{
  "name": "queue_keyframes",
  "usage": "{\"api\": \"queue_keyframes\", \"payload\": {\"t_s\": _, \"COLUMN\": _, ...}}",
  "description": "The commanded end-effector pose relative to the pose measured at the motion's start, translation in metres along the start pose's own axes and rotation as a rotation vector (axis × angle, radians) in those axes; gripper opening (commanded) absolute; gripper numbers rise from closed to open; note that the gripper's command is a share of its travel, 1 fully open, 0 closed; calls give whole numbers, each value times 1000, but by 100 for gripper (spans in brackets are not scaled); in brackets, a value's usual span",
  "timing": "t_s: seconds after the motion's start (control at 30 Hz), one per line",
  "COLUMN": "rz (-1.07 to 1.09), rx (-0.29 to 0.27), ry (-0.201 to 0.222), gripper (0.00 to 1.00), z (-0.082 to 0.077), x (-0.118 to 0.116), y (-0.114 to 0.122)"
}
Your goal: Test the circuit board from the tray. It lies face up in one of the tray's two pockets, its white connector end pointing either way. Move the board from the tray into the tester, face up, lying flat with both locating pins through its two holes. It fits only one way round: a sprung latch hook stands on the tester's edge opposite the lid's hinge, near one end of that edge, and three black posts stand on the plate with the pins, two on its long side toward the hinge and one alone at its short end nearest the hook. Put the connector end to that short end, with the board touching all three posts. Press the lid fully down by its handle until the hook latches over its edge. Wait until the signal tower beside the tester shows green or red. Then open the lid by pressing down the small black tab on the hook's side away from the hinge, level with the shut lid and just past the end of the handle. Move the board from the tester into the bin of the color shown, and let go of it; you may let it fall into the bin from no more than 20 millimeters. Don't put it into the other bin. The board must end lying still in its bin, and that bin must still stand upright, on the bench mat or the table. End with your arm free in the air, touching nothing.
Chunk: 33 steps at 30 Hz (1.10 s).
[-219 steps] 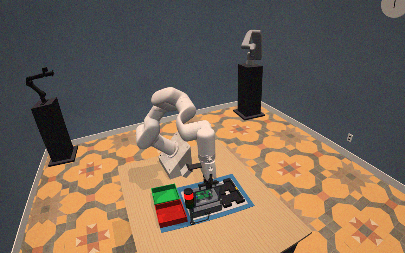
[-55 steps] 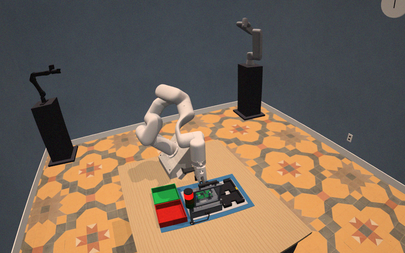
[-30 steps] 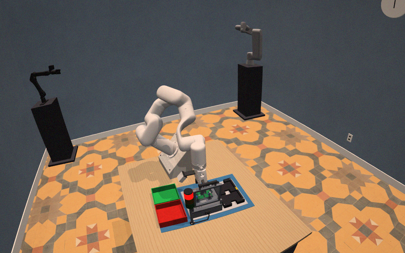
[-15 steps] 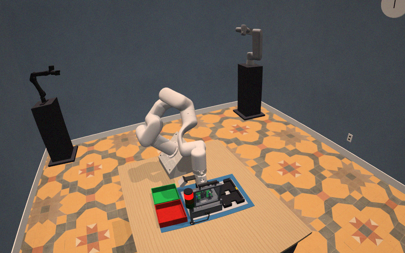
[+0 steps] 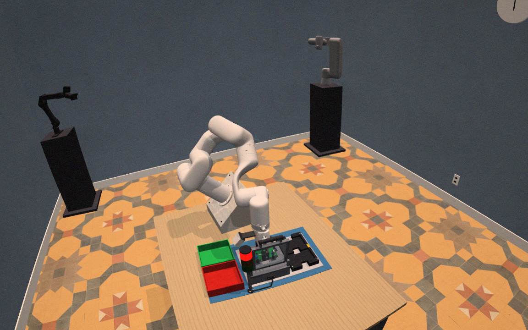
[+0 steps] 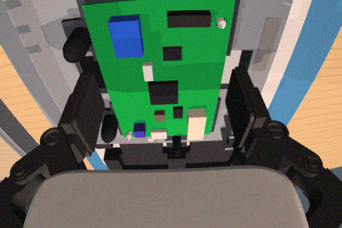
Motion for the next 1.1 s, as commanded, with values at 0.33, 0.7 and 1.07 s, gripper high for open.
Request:
{"api": "queue_keyframes", "payload": {"t_s": 0.33, "rz": 0, "rx": -2, "ry": -3, "gripper": 89, "z": -1, "x": -1, "y": 1}}
{"api": "queue_keyframes", "payload": {"t_s": 0.7, "rz": 0, "rx": -2, "ry": -3, "gripper": 89, "z": -1, "x": -1, "y": 1}}
{"api": "queue_keyframes", "payload": {"t_s": 1.07, "rz": 0, "rx": -2, "ry": -3, "gripper": 85, "z": -1, "x": -1, "y": 1}}
Point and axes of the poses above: the point where the finger pads meet when closed, its own z axis out along the fingers, its own x axis across the jaws, y = z × x, the point moved 6 cm from there along -z, back along the fingers, and after that the axes turned 4 degrees about z, right-handed, at the moved point
